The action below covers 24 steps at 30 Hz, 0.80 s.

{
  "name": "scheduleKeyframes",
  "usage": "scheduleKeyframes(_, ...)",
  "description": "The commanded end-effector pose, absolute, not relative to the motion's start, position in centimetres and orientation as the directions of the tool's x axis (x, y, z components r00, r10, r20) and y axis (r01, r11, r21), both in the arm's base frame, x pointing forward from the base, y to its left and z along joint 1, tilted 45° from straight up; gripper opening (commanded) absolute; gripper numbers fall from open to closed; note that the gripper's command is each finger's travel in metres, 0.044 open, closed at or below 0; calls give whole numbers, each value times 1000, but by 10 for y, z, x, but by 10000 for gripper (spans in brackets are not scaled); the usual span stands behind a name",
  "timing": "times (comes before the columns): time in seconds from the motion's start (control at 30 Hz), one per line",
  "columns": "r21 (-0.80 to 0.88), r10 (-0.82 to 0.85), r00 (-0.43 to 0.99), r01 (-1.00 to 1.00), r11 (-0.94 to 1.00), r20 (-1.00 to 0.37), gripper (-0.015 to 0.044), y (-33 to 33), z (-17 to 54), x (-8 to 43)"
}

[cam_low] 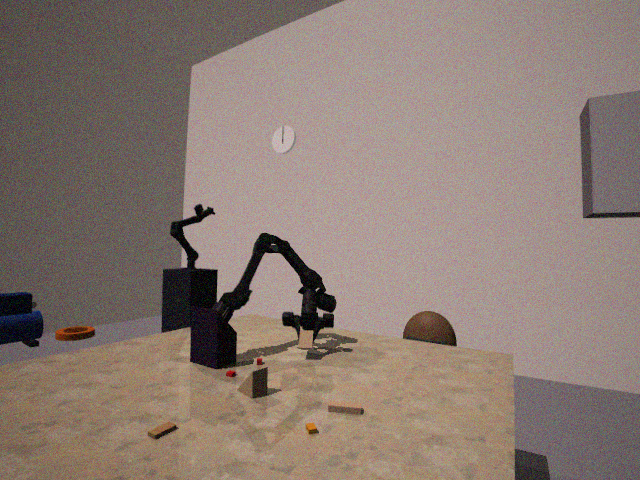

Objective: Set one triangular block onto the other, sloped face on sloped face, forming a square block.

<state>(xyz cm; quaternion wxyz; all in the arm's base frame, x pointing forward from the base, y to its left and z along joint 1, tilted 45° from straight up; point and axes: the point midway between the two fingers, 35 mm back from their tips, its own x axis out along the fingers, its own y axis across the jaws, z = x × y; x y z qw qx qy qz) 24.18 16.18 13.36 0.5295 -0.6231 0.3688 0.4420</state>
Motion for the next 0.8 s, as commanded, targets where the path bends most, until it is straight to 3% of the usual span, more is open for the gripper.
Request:
scheduleKeyframes(0.0, -340, 14, 342, -925, -168, -940, 0, 149, 150, 240)
scheduleKeyframes(0.47, -338, 10, 341, -927, -161, -940, 0, 124, 170, 232)
scheduleKeyframes(0.77, -263, 81, 271, -960, 100, -959, 0, 121, 162, 231)
